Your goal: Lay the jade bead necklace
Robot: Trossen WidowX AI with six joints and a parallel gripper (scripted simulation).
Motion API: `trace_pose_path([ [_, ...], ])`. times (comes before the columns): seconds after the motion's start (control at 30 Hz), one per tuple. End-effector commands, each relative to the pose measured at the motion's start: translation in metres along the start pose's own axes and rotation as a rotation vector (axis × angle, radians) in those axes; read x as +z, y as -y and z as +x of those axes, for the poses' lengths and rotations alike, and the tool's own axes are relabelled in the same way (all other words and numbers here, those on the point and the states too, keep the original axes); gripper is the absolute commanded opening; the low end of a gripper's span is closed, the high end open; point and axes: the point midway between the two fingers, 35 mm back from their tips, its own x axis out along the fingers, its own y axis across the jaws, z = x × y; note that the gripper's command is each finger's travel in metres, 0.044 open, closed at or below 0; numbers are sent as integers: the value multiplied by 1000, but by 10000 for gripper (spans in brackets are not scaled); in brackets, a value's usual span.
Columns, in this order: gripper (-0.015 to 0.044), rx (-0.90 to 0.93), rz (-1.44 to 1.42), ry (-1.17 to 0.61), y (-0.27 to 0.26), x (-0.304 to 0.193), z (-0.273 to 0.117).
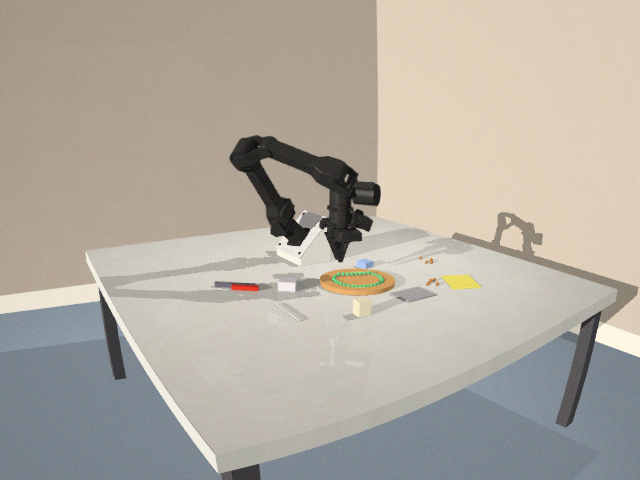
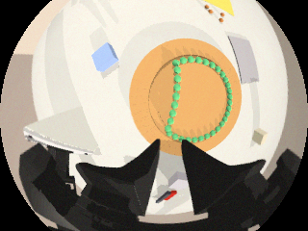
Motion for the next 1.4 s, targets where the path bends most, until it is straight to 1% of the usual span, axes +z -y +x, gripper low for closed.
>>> trace_pose_path([
  [0.0, 120, 6, -17, 2, -1, 1, 3],
  [0.13, 120, 5, -16, 1, -1, 1, 16],
  [0.17, 120, 1, -8, 9, 0, 2, 7],
  [0.27, 120, 1, -8, 9, 0, 2, 8],
  [0.9, 120, 5, -16, 1, -1, 1, 38],
  [1.07, 120, 5, -16, 0, -1, 0, 40],
  [1.2, 15, 6, -9, 7, -1, 1, 38],
  [1.23, 0, 6, -9, 7, -1, 1, 38],
  [1.37, 0, 6, -9, 7, -1, 1, 38],
])
